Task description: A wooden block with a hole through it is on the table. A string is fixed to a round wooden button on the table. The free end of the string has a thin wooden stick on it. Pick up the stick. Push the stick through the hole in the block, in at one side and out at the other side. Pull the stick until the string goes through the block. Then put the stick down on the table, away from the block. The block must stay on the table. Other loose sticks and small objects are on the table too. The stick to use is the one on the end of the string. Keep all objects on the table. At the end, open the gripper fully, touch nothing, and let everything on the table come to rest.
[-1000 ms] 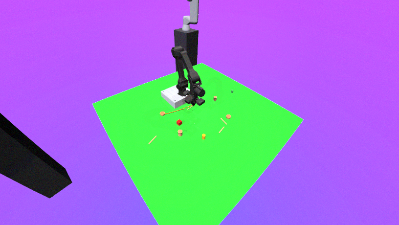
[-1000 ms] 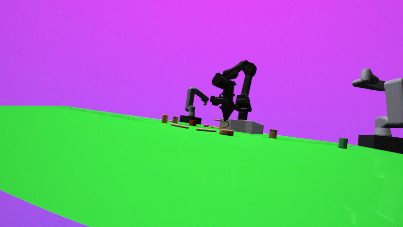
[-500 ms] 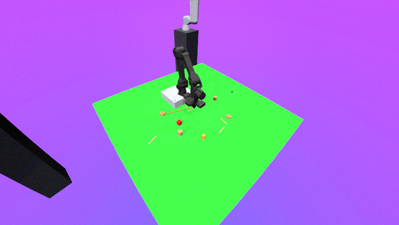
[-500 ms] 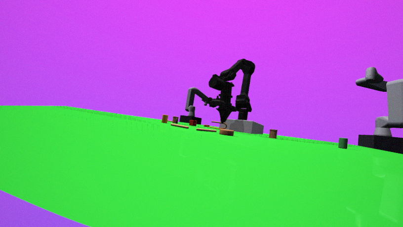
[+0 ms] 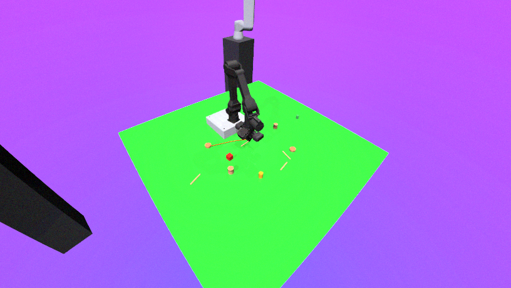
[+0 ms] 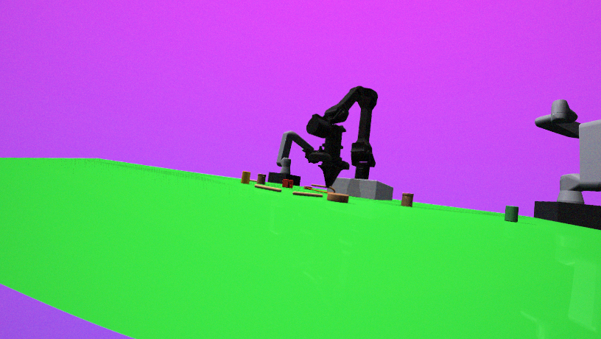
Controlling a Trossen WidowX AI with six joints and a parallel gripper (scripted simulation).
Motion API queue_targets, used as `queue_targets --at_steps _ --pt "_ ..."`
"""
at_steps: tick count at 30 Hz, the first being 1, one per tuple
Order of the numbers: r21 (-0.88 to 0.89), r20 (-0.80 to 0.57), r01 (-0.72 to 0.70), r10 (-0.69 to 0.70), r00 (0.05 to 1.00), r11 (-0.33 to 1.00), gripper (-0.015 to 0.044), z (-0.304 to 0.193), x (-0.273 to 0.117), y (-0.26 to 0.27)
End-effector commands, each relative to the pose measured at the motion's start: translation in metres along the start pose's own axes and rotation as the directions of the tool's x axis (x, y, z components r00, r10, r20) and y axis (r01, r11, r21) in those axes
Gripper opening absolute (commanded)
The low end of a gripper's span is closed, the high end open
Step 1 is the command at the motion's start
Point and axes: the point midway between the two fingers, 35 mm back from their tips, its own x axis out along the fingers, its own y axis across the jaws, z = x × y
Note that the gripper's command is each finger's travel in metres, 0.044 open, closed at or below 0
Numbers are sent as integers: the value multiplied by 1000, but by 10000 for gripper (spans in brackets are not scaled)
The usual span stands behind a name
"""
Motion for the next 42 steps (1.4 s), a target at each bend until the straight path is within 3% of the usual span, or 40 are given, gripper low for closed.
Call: queue_targets --at_steps 1,42 --pt "-4 1 -6 6 1000 1000 0 3 3 5" --pt "-4 4 -7 7 1000 1000 0 40 6 12"
